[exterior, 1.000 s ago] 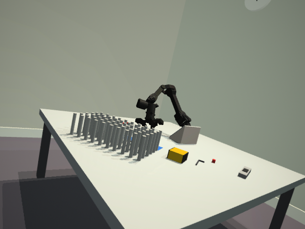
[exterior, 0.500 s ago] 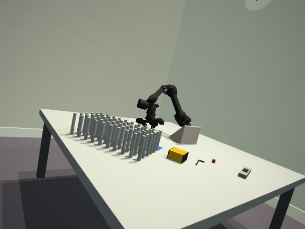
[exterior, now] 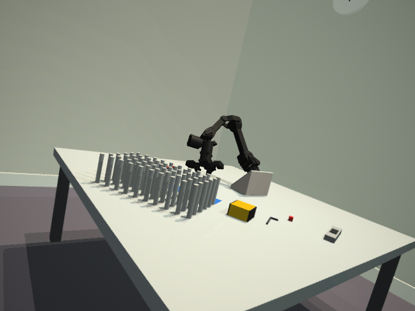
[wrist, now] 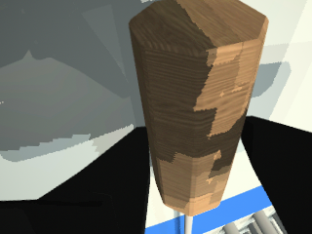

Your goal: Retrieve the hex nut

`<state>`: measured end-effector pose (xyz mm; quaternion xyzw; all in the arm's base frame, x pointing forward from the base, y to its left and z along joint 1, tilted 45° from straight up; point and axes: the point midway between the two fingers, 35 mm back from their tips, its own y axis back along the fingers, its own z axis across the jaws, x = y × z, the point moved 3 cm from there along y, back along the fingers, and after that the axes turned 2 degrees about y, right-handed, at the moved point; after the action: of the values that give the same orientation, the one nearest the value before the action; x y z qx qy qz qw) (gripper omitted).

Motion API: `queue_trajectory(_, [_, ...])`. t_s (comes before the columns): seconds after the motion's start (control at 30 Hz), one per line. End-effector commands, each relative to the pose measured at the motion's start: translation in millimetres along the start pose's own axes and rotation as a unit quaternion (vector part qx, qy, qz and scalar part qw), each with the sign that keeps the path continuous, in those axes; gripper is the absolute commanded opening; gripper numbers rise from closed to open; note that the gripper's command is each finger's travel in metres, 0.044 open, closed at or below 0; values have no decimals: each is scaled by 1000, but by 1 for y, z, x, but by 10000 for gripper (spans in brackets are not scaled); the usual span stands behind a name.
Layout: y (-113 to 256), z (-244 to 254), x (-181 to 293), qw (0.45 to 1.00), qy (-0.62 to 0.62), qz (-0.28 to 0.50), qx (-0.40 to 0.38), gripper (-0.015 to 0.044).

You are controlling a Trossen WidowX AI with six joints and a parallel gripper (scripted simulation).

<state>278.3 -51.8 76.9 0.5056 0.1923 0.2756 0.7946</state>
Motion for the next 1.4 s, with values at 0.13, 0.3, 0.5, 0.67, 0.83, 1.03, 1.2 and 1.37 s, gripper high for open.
queue_trajectory(0.13, [3, -2, -4, 1000, 2, 1, 1, 0])
queue_trajectory(0.3, [5, -2, -2, 1000, 2, 1, 1, 0])
queue_trajectory(0.5, [9, -2, 1, 1000, 1, 1, 1, 0])
queue_trajectory(0.67, [12, -2, 4, 1000, 0, 1, 0, 0])
queue_trajectory(0.83, [16, -2, 6, 1000, -1, 2, 0, 0])
queue_trajectory(1.03, [19, -2, 8, 1000, -1, 2, -1, 0])
queue_trajectory(1.2, [25, -4, -1, 1000, -1, 2, -1, 0])
queue_trajectory(1.37, [34, -7, -16, 1000, 1, 1, 0, 0])
